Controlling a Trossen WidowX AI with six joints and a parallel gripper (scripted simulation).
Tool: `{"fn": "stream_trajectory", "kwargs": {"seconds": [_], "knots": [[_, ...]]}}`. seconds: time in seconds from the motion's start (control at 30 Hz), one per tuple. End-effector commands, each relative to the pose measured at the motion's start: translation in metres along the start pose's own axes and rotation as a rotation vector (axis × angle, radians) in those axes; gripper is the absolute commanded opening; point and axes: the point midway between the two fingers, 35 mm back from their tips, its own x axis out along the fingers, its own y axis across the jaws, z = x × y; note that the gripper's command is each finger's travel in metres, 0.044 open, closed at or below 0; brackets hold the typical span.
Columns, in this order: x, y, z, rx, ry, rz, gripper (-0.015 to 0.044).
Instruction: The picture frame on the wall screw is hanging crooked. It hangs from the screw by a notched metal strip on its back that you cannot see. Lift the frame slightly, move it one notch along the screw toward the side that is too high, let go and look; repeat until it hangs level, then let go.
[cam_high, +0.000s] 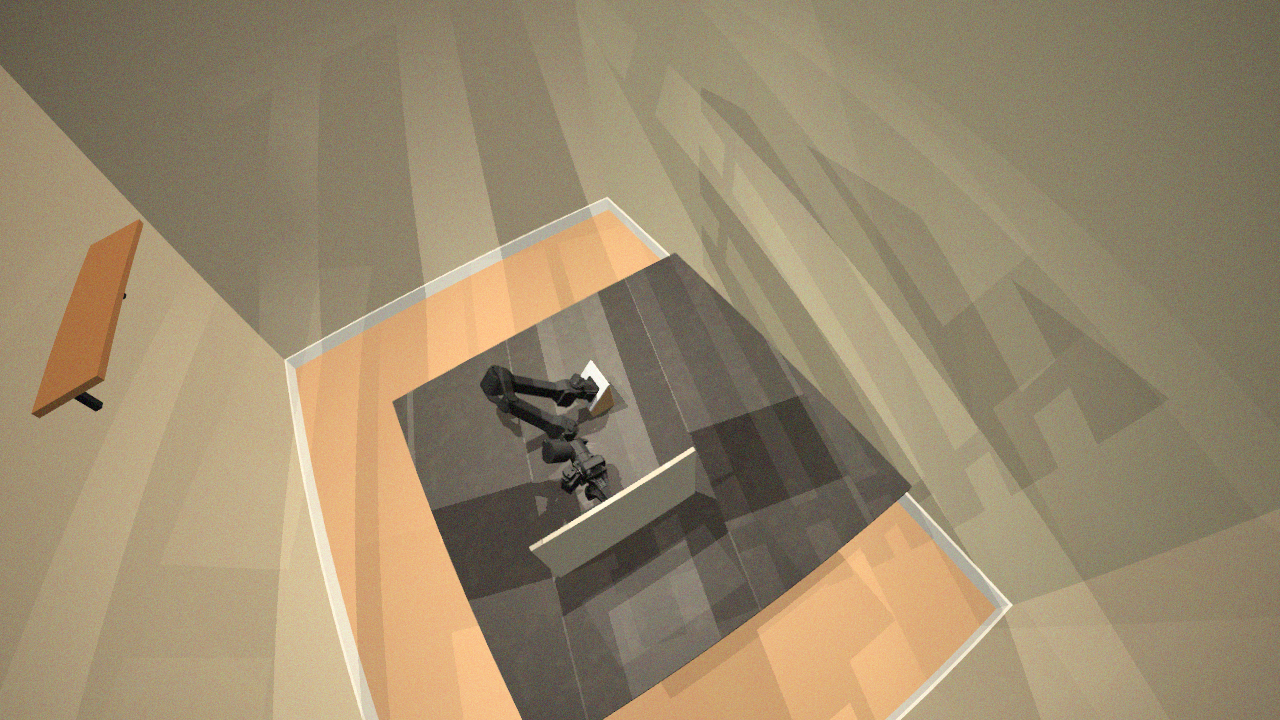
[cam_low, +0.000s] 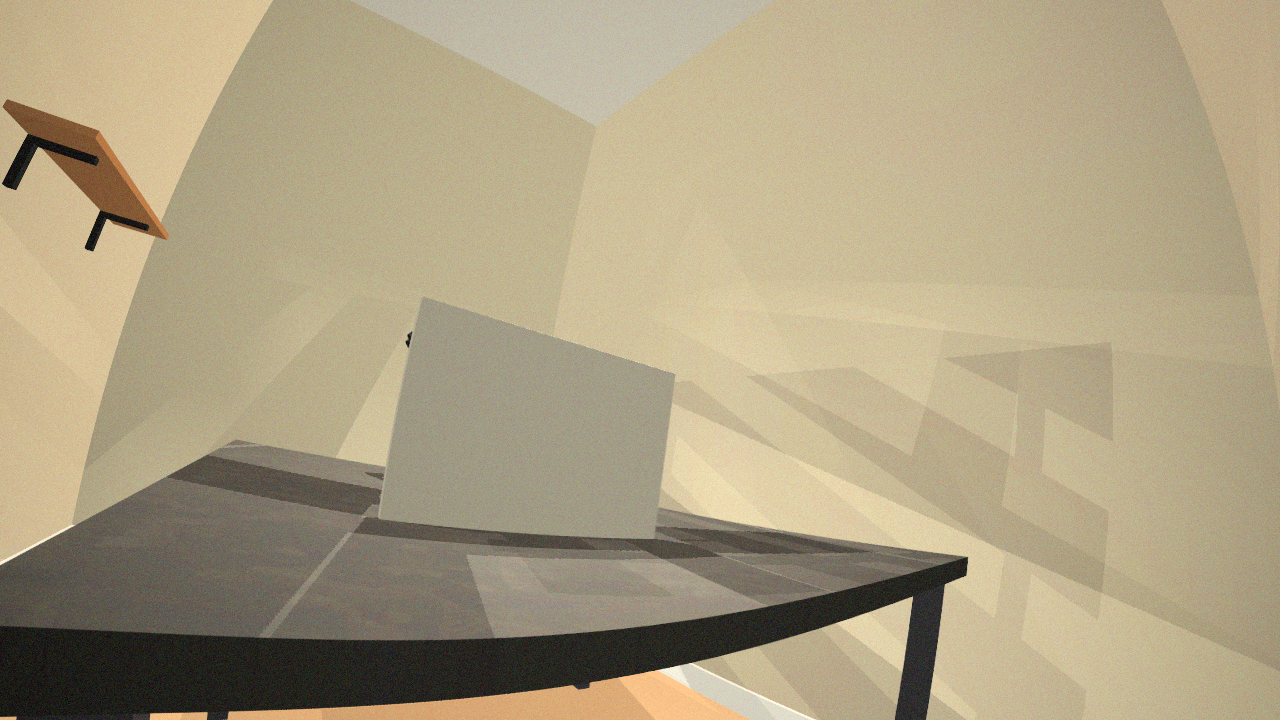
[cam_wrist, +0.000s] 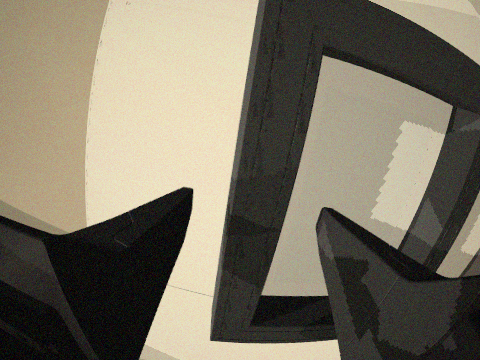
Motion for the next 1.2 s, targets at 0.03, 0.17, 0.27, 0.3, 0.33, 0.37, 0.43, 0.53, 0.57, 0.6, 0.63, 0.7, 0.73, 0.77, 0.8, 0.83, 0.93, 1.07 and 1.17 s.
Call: {"fn": "stream_trajectory", "kwargs": {"seconds": [0.03,0.17,0.27,0.3,0.33,0.37,0.43,0.53,0.57,0.6,0.63,0.7,0.73,0.77,0.8,0.83,0.93,1.07,1.17], "knots": [[0.0013,0.0011,0.0023,0.004,-0.007,0.002,0.0260],[0.0013,0.0011,0.0023,0.004,-0.007,0.002,0.0260],[0.0013,0.0011,0.0023,0.004,-0.007,0.002,0.0260],[0.0013,0.0011,0.0023,0.004,-0.007,0.002,0.0260],[0.0013,0.0011,0.0023,0.004,-0.007,0.002,0.0260],[0.0013,0.0011,0.0023,0.004,-0.007,0.002,0.0260],[0.0013,0.0011,0.0023,0.004,-0.007,0.002,0.0260],[0.0013,0.0011,0.0023,0.004,-0.007,0.002,0.0260],[0.0013,0.0011,0.0023,0.004,-0.007,0.002,0.0260],[0.0013,0.0011,0.0023,0.004,-0.007,0.002,0.0260],[0.0013,0.0011,0.0023,0.004,-0.007,0.002,0.0260],[0.0013,0.0011,0.0023,0.004,-0.007,0.002,0.0260],[0.0013,0.0011,0.0023,0.004,-0.007,0.002,0.0260],[0.0013,0.0011,0.0023,0.004,-0.007,0.002,0.0260],[0.0013,0.0011,0.0023,0.004,-0.007,0.002,0.0260],[0.0013,0.0011,0.0023,0.004,-0.007,0.002,0.0260],[0.0016,0.0013,0.0030,0.004,-0.007,0.002,0.0260],[0.0016,0.0013,0.0030,0.004,-0.007,0.002,0.0260],[0.0016,0.0013,0.0030,0.004,-0.007,0.002,0.0234]]}}
